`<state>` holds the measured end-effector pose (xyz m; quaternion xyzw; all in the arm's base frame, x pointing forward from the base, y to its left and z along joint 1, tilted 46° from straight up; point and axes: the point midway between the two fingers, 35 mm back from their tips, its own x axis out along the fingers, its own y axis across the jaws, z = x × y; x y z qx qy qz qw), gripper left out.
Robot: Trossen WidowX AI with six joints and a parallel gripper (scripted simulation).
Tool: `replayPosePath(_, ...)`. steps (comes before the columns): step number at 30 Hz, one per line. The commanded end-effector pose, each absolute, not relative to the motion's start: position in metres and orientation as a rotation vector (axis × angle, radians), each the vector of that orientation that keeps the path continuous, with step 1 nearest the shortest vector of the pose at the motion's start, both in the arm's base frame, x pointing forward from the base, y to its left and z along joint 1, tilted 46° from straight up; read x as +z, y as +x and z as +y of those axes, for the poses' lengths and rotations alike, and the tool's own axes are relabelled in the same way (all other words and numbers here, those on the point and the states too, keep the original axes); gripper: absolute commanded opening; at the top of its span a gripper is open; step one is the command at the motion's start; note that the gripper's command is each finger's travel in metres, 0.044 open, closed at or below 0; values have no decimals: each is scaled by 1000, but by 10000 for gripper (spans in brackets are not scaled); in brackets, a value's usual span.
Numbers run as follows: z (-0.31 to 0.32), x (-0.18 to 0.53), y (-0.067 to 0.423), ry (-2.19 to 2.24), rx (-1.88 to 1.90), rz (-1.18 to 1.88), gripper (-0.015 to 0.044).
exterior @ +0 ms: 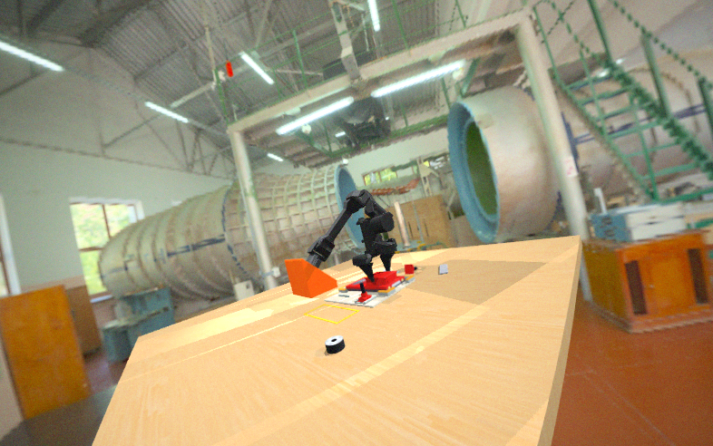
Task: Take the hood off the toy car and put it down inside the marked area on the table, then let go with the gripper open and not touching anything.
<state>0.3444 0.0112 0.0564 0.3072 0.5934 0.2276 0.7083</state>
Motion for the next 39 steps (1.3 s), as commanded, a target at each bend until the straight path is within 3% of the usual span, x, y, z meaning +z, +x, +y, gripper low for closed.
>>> replayPosePath(1, 14, 54, 344, 689, 507, 1322, 440)
replayPosePath(8, 17, 52, 344, 690, 507, 1322, 440)
replayPosePath(12, 14, 54, 345, 682, 506, 1317, 335)
replayPosePath(21, 14, 54, 345, 682, 506, 1317, 275)
replayPosePath(31, 11, 57, 344, 682, 505, 1318, 12)
replayPosePath(39, 7, 61, 343, 683, 505, 1318, 0)
